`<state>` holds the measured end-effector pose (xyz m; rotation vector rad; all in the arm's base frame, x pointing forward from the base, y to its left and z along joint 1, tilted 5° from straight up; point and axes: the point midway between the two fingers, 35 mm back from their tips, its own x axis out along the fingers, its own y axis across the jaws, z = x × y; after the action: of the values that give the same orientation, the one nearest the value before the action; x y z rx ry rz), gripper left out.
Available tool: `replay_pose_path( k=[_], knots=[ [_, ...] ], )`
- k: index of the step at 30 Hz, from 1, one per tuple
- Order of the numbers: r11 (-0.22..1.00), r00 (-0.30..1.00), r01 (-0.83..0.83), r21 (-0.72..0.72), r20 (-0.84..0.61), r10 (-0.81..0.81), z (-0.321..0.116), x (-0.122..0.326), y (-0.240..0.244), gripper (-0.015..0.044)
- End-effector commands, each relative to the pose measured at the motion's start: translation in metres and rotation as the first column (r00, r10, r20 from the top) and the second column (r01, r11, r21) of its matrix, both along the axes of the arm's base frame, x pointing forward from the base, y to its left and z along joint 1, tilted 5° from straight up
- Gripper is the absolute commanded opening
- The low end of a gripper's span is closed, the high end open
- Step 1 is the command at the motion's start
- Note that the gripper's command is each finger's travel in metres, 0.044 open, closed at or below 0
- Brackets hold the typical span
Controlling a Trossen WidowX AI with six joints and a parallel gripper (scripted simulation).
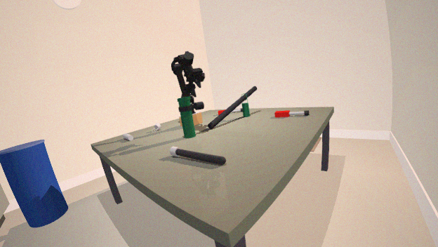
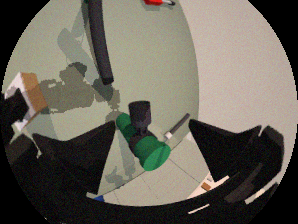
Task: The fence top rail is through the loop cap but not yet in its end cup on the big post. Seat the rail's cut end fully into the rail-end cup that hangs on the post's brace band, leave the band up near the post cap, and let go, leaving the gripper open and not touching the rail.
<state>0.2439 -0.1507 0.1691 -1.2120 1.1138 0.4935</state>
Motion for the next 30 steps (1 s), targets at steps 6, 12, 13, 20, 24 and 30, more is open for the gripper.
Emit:
replay_pose_path(
  k=[6,12,13,20,24,30],
  knots=[
    [0.998,0.999,-0.052,-0.018,-0.012,0.052,-0.012,0.000,-0.004,0.0440],
    [0.998,0.999,-0.052,-0.018,-0.011,0.052,-0.037,-0.002,-0.005,0.0440],
    [0.998,0.999,-0.052,-0.018,-0.011,0.052,-0.037,-0.002,-0.005,0.0440],
    [0.998,0.999,-0.052,-0.018,-0.011,0.052,-0.044,0.003,-0.008,0.0440],
    [0.998,0.999,-0.052,-0.018,-0.011,0.052,-0.049,0.006,-0.010,0.0440],
    [0.998,0.999,-0.052,-0.018,-0.011,0.052,-0.058,0.010,-0.012,0.0440]
  ],
)
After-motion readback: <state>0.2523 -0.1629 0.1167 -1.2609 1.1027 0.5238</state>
